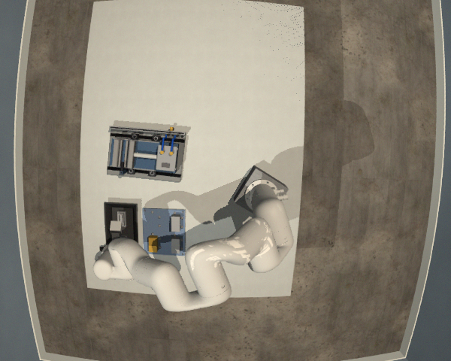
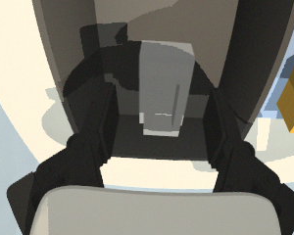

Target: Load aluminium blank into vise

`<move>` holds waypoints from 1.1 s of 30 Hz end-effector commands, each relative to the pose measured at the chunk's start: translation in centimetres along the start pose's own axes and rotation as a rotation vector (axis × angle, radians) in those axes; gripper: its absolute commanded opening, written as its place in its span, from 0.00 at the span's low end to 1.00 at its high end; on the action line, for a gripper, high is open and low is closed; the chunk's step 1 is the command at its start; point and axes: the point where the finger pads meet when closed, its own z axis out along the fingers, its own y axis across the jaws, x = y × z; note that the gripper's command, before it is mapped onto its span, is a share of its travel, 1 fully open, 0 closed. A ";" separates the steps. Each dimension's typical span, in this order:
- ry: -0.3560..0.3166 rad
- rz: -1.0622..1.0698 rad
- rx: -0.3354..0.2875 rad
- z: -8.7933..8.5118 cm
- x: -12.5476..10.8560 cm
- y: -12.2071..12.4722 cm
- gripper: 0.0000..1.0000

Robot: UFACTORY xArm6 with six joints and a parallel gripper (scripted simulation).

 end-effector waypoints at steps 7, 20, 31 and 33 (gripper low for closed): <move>-0.002 0.000 0.004 -0.2 -0.1 -0.2 0.69; -0.002 0.000 0.004 -0.2 -0.1 -0.2 0.69; -0.002 0.000 0.004 -0.4 -0.1 -0.2 0.69; -0.002 0.000 0.004 -0.6 -0.1 -0.1 0.69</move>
